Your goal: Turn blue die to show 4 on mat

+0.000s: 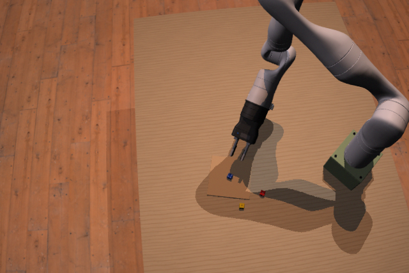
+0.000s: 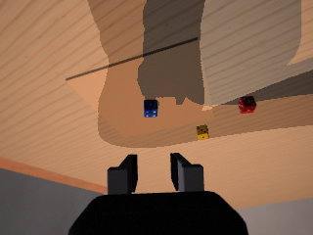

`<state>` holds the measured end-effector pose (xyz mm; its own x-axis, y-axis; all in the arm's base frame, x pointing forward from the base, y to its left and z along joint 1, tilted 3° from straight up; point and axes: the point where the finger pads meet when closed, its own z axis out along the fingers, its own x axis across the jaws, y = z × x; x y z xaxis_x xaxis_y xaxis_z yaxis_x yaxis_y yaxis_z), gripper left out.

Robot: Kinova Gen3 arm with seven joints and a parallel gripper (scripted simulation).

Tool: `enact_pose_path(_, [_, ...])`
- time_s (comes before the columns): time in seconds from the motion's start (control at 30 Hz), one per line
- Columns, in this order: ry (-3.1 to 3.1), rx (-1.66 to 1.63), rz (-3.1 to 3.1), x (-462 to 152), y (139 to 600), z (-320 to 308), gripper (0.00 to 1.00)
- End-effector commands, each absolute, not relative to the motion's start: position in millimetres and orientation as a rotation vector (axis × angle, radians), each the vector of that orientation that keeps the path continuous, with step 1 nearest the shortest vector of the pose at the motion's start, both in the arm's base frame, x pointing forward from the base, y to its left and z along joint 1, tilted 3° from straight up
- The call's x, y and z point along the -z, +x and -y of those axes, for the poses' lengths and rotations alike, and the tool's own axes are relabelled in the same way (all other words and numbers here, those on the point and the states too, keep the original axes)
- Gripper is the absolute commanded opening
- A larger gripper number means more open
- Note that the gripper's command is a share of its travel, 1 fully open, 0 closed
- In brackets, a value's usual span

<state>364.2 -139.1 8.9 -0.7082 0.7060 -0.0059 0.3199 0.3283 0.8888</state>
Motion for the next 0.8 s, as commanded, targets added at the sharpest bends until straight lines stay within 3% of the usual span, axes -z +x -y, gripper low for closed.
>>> enact_pose_path(0.0, [0.898,-1.316,-2.230,-14,368,136,0.64])
enact_pose_path(0.77, [1.043,-0.816,-2.575,-29,381,119,0.64])
